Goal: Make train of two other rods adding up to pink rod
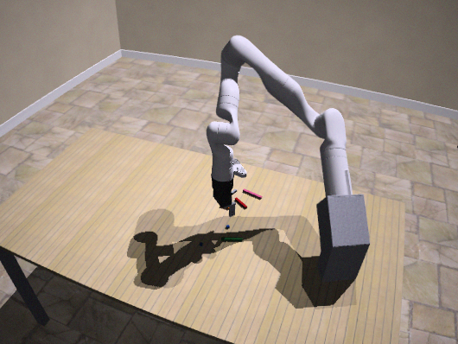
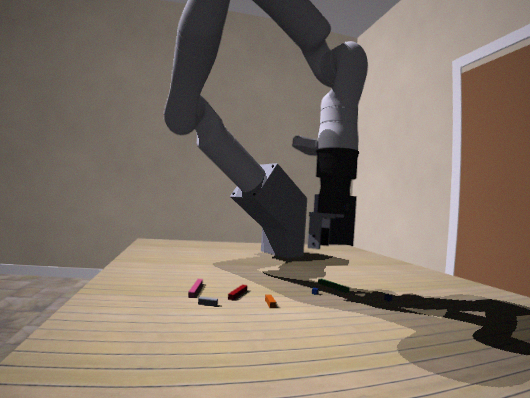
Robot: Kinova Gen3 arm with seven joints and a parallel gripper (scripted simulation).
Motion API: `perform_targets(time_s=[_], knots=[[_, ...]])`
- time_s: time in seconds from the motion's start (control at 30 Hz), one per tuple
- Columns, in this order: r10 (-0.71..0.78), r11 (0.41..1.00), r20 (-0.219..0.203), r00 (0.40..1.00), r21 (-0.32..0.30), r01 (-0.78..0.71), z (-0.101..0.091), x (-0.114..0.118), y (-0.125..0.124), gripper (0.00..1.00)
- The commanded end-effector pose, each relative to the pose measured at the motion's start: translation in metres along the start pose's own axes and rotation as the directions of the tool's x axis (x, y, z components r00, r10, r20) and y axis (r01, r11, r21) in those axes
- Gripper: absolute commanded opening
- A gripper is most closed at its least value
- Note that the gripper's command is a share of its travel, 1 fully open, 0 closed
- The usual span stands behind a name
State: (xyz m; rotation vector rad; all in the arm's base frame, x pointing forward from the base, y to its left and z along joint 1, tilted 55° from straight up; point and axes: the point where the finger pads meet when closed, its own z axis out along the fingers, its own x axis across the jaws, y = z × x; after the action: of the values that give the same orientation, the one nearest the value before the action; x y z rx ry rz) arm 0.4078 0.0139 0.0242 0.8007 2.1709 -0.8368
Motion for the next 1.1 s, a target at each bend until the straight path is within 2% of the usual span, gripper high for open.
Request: perform_targets(time_s=[0.0, 0.53, 0.93, 1.07], knots=[[0.0, 1.0, 0.0, 1.0, -0.002, 0.0, -0.0007, 0.0001, 0.0006, 1.0], [-0.042, 0.999, 0.001, 0.999, 0.0, 0.042, -0.0001, 0.0003, -0.0002, 1.0], [-0.18, 0.984, 0.002, 0.984, 0.004, 0.18, 0.0017, 0.0011, -0.0024, 1.0], [-0.267, 0.964, 0.001, 0.964, 0.007, 0.267, 0.0029, 0.0016, -0.0035, 1.0]])
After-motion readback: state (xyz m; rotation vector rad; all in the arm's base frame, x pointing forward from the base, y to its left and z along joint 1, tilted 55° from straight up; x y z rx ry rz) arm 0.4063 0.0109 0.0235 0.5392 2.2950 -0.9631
